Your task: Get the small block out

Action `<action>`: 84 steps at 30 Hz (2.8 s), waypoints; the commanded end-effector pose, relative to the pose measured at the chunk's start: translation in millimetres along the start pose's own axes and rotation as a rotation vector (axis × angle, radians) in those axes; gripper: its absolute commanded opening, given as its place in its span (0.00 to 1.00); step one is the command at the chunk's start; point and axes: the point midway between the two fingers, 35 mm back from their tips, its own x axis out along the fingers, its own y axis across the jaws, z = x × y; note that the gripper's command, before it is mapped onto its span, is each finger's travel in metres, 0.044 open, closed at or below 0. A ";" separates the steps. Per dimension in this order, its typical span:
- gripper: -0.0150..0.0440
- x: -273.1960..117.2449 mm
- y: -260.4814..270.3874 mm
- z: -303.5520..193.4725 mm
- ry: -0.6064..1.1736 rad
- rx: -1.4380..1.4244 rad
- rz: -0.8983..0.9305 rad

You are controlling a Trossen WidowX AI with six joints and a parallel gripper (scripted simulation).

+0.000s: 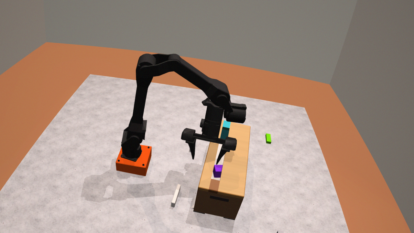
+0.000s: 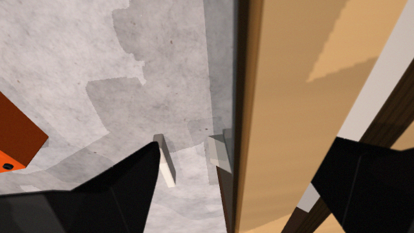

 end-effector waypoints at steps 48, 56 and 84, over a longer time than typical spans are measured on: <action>0.93 9.5 -0.6 -21.7 0.004 0.003 0.009; 0.93 12.2 -0.7 -29.4 0.005 0.003 0.009; 0.93 21.2 -0.7 -56.3 0.008 0.003 0.008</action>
